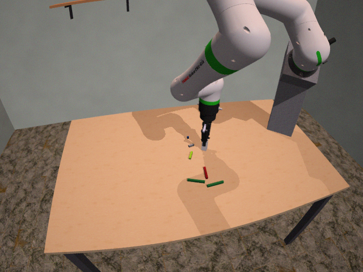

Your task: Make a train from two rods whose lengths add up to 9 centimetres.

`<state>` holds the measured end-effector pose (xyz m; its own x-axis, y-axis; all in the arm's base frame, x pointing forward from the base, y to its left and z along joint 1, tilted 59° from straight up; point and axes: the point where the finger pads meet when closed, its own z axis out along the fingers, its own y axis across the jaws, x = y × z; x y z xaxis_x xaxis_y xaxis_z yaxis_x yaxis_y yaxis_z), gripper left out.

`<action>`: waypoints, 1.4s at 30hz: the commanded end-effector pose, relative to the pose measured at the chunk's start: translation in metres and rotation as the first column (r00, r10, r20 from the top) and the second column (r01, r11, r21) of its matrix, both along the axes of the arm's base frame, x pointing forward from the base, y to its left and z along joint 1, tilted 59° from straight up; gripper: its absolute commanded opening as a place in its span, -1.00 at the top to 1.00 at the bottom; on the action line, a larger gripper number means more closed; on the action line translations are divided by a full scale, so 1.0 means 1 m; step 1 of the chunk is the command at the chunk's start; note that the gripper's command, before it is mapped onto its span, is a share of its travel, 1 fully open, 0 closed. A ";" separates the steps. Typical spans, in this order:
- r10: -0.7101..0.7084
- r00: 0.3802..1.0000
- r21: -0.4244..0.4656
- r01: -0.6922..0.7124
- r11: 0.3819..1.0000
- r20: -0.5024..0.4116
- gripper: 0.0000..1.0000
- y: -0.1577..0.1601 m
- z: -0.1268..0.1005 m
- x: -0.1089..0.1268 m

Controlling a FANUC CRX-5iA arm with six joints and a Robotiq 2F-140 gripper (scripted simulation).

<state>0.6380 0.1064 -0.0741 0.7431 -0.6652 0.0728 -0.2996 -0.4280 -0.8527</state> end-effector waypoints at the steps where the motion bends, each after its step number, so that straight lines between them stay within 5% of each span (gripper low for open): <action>1: 0.000 1.000 0.000 0.000 1.000 0.000 0.94 0.000 0.000 0.000; 42: 0.000 1.000 0.000 0.000 1.000 0.000 0.71 -0.001 0.001 -0.001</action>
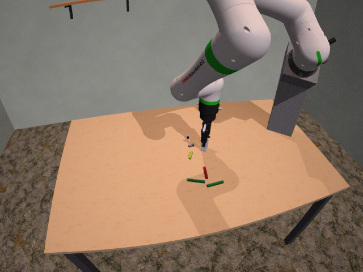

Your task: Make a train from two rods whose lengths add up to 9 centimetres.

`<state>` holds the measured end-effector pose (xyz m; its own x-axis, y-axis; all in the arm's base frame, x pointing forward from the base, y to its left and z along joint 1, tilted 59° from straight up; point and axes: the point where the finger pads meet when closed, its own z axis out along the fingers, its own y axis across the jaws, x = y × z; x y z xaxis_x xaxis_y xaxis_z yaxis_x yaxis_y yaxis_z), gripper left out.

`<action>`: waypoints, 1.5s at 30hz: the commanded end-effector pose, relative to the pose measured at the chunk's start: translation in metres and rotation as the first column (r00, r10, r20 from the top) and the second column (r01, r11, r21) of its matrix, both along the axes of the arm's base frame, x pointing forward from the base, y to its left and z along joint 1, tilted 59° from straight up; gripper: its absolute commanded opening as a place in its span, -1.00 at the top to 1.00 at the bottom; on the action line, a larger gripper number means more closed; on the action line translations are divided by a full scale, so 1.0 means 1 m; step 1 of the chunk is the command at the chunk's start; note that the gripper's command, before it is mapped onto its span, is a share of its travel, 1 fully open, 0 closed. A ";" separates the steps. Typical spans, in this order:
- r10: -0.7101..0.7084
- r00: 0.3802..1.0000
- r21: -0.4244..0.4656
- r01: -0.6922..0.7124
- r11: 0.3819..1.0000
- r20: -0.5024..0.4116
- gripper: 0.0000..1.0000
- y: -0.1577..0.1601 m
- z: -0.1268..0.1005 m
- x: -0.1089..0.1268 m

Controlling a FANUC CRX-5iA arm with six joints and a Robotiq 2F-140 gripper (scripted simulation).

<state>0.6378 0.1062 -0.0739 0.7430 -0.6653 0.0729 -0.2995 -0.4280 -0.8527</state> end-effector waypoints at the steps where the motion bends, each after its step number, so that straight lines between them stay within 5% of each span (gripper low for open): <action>1: 0.000 1.000 0.000 0.000 1.000 0.000 0.71 -0.002 0.001 -0.002; 30: 0.000 1.000 0.000 0.000 1.000 0.000 0.71 -0.055 0.046 -0.054; 31: 0.000 1.000 0.000 0.000 1.000 0.000 -1.00 -0.055 0.046 -0.054; 45: 0.000 1.000 0.000 0.000 1.000 0.000 -1.00 -0.055 0.046 -0.054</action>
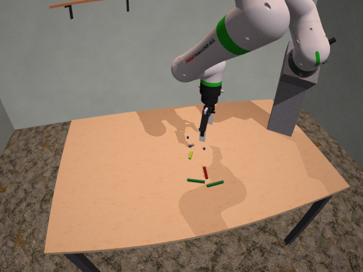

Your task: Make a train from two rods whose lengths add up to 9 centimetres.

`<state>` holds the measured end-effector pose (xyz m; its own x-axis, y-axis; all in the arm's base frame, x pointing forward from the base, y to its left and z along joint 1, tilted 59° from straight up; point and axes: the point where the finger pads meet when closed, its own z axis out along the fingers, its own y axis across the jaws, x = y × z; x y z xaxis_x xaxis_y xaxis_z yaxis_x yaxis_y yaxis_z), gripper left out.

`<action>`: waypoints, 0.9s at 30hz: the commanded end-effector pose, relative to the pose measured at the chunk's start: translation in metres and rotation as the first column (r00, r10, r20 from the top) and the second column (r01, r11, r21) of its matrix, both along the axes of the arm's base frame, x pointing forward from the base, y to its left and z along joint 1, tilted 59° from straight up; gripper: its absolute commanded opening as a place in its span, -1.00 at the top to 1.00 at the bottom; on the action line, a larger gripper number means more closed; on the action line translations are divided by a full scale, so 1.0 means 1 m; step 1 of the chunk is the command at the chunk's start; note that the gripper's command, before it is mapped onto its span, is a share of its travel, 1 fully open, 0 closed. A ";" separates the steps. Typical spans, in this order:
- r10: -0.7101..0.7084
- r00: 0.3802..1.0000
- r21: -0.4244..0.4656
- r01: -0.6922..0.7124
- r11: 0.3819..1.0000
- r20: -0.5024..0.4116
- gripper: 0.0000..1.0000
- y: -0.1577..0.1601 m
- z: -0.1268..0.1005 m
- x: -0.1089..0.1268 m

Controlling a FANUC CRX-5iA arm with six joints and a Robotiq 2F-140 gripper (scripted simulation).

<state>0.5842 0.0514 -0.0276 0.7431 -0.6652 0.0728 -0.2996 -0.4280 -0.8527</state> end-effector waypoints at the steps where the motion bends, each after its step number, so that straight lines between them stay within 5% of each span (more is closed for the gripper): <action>1: 0.000 1.000 0.000 0.000 1.000 0.000 -1.00 0.000 0.000 0.000; 7: 0.009 1.000 -0.012 -0.009 1.000 0.006 -1.00 0.004 0.003 0.001; 27: 0.280 0.932 -0.322 -0.199 0.926 0.229 -1.00 0.129 0.111 0.003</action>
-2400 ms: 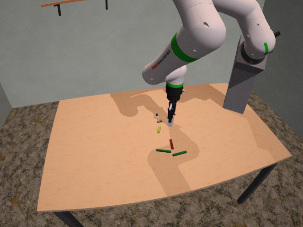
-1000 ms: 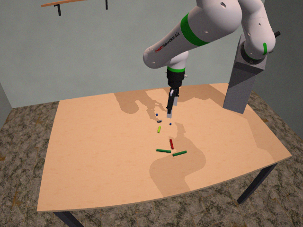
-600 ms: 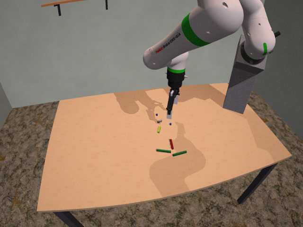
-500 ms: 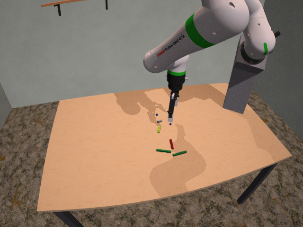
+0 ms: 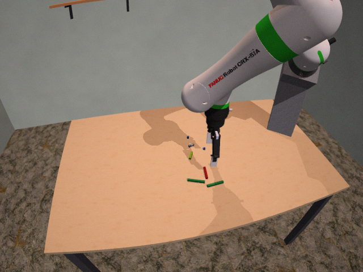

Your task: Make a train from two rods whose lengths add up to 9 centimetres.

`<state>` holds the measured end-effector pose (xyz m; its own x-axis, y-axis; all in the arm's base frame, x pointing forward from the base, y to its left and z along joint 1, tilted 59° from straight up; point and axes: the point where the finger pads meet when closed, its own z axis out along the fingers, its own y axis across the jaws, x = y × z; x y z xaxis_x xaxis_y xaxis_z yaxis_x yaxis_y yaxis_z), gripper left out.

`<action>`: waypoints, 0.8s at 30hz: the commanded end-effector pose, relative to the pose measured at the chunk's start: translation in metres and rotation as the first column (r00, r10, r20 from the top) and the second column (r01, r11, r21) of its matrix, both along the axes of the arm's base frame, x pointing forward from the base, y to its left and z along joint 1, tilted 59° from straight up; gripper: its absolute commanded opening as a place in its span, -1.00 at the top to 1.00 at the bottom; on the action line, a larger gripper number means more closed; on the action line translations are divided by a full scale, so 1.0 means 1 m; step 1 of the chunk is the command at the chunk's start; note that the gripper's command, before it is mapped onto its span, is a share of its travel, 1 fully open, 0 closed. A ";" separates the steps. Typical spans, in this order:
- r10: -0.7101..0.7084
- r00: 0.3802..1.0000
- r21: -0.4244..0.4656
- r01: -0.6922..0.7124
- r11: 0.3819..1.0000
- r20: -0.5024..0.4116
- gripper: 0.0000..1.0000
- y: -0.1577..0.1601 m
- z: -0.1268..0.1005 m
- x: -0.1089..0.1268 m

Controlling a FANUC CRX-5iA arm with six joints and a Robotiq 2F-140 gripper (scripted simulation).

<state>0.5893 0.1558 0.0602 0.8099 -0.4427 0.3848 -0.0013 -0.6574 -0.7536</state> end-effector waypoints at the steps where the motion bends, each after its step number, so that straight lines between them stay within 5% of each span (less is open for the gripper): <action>1: 0.049 0.997 -0.066 -0.045 0.997 0.067 -1.00 0.030 0.029 -0.002; 13: 0.133 0.973 -0.140 -0.107 0.984 0.188 -1.00 0.076 0.080 -0.012; 14: 0.133 0.973 -0.140 -0.107 0.984 0.188 0.71 0.076 0.080 -0.012; 24: 0.133 0.973 -0.140 -0.107 0.984 0.188 0.71 0.076 0.080 -0.012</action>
